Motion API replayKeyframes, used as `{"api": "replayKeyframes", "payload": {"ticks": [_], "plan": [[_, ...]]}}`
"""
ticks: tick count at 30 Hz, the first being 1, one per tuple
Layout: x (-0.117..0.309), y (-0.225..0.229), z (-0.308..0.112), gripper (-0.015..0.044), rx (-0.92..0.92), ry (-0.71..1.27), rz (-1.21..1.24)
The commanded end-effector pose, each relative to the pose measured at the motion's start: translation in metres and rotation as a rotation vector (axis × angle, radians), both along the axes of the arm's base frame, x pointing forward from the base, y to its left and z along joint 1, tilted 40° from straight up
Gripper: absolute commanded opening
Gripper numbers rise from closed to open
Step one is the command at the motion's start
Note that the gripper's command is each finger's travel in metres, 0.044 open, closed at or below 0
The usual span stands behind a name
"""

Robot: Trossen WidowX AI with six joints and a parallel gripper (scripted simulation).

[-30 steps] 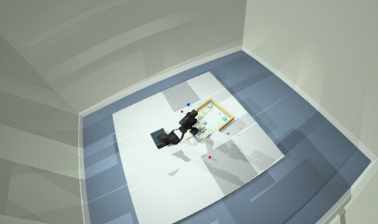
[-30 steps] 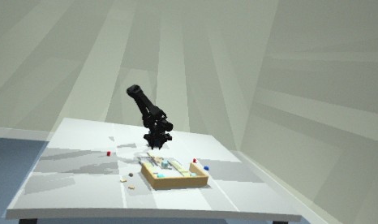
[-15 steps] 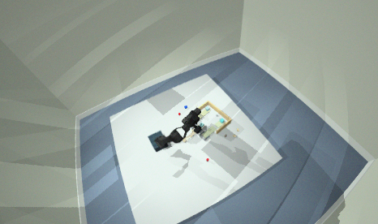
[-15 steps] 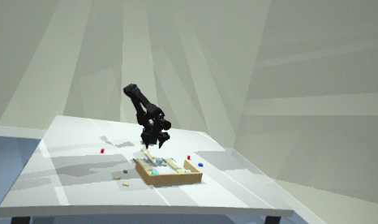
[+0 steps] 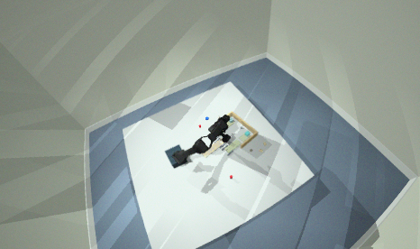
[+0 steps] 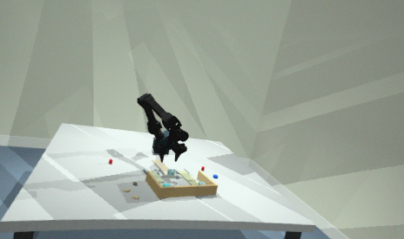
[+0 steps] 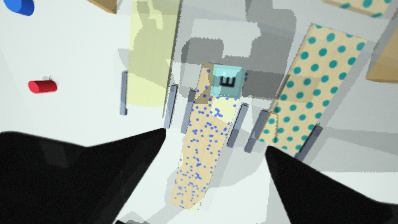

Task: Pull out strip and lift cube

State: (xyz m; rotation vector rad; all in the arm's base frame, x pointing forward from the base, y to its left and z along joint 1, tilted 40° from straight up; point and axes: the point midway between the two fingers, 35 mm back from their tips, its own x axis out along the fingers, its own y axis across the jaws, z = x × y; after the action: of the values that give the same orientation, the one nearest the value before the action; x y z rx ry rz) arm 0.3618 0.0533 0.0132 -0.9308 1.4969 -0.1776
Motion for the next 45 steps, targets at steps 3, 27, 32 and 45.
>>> {"api": "replayKeyframes", "payload": {"ticks": [3, 27, 32, 45], "plan": [[0.022, 0.008, -0.002, 0.0440, 0.000, 0.007, 0.002], [0.052, 0.003, -0.022, 0.0250, 0.000, 0.005, 0.002], [0.052, -0.002, -0.029, 0.0250, -0.001, 0.005, 0.002], [0.054, -0.016, -0.045, 0.0250, -0.002, 0.005, 0.002]]}}
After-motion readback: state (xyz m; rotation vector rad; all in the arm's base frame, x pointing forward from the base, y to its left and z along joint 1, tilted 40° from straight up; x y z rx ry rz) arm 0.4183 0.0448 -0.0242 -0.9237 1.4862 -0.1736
